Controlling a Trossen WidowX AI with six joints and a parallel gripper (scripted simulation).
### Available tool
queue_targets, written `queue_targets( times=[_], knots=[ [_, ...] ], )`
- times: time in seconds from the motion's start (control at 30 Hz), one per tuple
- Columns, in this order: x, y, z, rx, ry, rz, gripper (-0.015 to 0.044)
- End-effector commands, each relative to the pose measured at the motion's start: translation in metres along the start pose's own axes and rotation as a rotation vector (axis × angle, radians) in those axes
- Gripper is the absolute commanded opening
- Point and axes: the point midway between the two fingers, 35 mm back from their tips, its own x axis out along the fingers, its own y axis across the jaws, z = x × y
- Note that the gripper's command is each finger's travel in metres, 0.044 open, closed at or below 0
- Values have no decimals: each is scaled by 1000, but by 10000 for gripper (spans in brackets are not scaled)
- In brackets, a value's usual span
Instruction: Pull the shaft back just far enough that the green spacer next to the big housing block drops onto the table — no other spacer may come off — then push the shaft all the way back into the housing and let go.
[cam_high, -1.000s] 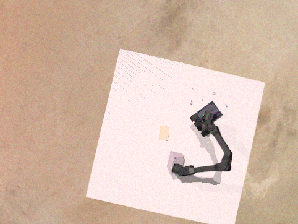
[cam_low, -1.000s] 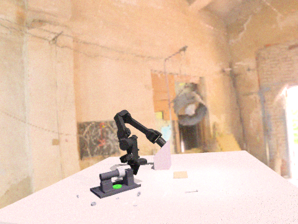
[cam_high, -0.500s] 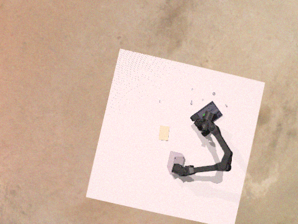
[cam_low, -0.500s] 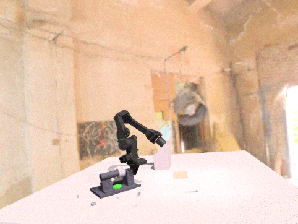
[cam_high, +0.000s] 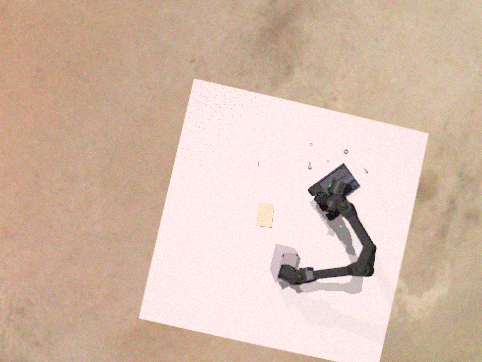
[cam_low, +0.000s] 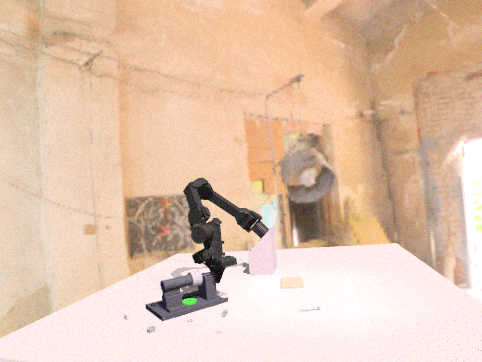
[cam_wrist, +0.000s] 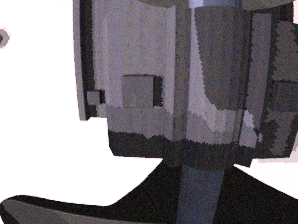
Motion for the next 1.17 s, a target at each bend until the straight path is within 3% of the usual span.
queue_targets(
  times=[0.0, 0.37, 0.53, 0.63, 0.83, 1.13],
  knots=[
    [0, 0, 0, 0, 0, 0, 26],
    [0, 0, 0, 0, 0, 0, 315],
    [-36, 1, 0, 2, -2, 7, 440],
    [-60, 0, -1, 3, -5, 9, 440],
    [-61, -3, -9, 3, -4, 9, 440],
    [-59, -34, -87, 0, -1, 8, 440]
  ],
)
